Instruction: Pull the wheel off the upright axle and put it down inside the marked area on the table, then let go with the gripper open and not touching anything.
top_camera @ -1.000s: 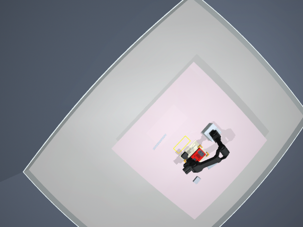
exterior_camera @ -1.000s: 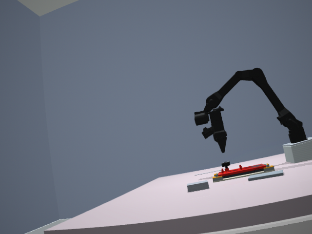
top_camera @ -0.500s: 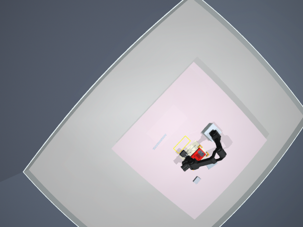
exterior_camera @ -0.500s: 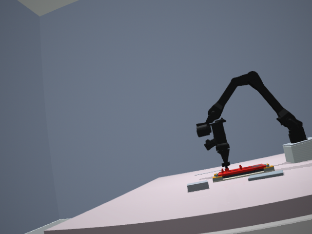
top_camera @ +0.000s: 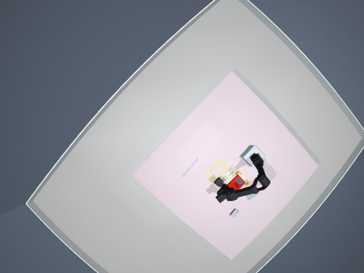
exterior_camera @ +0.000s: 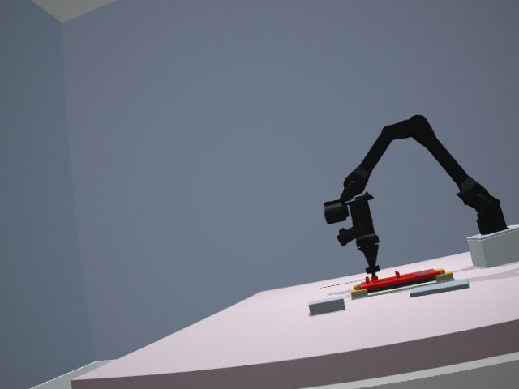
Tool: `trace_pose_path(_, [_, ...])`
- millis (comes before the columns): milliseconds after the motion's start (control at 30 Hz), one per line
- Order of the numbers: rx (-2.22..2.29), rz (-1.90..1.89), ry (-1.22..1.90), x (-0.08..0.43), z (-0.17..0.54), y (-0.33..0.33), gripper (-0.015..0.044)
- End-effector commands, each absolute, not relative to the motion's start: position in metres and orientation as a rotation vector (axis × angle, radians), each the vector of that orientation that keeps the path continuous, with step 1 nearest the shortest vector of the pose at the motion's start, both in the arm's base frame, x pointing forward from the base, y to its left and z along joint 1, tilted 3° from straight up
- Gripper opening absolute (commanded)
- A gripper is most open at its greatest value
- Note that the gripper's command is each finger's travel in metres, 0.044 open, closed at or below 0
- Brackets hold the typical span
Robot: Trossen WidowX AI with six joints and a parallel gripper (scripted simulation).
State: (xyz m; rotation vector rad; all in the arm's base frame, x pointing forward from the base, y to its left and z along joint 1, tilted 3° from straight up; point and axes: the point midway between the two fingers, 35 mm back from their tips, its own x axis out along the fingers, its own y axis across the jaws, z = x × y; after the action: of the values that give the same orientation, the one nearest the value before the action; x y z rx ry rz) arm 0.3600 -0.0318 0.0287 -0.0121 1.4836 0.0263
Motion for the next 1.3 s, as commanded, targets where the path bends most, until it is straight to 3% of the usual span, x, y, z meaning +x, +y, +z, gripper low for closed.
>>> trace_pose_path(0, [-0.012, 0.026, 1.486, 0.360, 0.029, -0.032, 0.0063])
trace_pose_path(100, [-0.012, 0.026, 1.486, 0.360, 0.030, -0.032, 0.0000])
trace_pose_path(1267, [-0.011, 0.025, 1.484, 0.359, 0.041, -0.032, 0.0000])
